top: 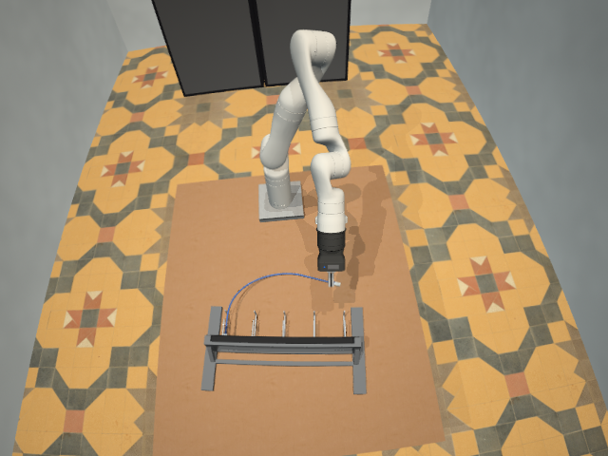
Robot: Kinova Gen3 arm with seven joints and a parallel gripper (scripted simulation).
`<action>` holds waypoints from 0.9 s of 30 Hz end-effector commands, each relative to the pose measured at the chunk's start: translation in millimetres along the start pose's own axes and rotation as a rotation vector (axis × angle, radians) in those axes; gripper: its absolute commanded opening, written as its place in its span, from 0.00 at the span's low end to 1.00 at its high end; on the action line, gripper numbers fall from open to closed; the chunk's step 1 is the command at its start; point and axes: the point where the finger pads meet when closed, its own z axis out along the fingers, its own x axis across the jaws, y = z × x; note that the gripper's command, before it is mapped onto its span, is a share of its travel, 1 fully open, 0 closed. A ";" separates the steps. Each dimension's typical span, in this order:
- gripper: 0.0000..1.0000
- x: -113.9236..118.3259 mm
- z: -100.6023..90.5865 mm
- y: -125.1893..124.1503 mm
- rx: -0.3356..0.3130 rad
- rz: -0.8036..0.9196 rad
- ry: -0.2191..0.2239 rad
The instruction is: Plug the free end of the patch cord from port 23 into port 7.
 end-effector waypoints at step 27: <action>0.00 -91.1 -1.2 0.8 -0.004 0.006 0.005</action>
